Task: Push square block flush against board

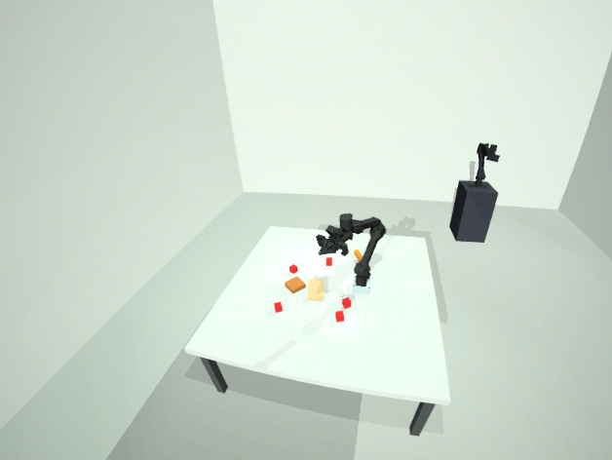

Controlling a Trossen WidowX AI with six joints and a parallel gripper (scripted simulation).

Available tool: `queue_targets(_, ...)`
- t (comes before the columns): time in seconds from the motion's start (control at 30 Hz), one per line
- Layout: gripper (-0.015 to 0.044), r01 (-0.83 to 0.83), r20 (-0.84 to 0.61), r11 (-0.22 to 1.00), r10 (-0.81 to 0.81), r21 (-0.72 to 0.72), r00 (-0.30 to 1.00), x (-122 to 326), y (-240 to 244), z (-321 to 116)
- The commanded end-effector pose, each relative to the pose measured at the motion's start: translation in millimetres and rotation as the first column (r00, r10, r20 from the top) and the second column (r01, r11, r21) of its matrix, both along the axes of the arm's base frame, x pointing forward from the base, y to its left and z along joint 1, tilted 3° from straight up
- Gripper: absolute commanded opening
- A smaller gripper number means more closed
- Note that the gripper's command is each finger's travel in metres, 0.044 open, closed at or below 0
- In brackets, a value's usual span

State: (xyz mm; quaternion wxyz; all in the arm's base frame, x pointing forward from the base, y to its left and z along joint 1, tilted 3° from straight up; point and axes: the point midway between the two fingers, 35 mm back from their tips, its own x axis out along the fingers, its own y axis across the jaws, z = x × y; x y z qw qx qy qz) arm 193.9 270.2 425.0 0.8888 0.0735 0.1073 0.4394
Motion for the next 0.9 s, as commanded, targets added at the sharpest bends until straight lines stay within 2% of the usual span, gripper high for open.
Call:
queue_targets(0.0, 0.0000, 0.052, -0.076, 0.998, -0.055, -0.034, 0.996, 19, -1, -22)
queue_targets(0.4, 0.0000, 0.249, -0.327, 0.959, -0.280, -0.133, 0.903, 81, -26, -92)
queue_targets(0.87, 0.0000, 0.456, -0.557, 0.852, -0.517, -0.259, 0.650, 132, -80, -168)
